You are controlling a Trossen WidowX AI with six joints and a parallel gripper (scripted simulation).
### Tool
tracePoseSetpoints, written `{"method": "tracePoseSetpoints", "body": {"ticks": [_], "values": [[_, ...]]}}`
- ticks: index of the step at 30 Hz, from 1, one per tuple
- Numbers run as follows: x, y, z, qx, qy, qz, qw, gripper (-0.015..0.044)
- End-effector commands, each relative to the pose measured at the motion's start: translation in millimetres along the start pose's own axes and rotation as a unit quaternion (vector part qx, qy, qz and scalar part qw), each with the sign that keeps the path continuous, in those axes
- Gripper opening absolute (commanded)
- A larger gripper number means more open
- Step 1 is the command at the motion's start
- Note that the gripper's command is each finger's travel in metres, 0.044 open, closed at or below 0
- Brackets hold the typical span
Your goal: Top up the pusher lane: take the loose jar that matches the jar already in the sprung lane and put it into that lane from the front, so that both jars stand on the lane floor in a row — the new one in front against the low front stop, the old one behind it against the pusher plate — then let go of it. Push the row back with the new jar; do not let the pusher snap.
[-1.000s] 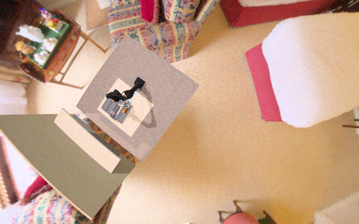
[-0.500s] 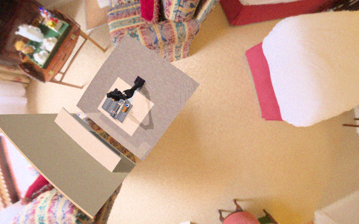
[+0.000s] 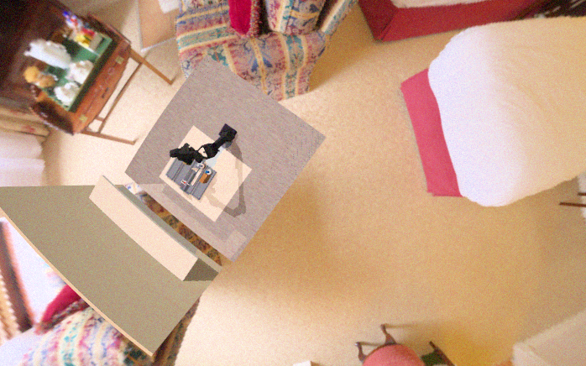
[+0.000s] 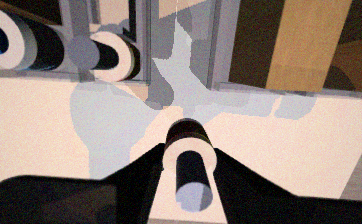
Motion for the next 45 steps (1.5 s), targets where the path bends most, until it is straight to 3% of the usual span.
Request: {"method": "tracePoseSetpoints", "body": {"ticks": [1,6,11,26,45], "values": [[1,0,-27,-0.002,-0.005,-0.003,1.000,0.0000],[3,-3,-60,-0.002,-0.005,-0.003,1.000,0.0000],[4,-4,-64,-0.002,-0.005,-0.004,1.000,0.0000],[69,11,-12,-0.002,-0.001,-0.024,1.000,0.0000],[70,11,14,-0.002,-0.001,-0.024,1.000,0.0000]]}}
Point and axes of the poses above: the point midway between the two fingers, 35 mm back from their tips, its own z axis out along the fingers, its own x axis across the jaws, y = z × x, the point moved 10 cm from there along -z, back along the fingers, and after that the axes turned 7 degrees about z, right-handed, at the moved point
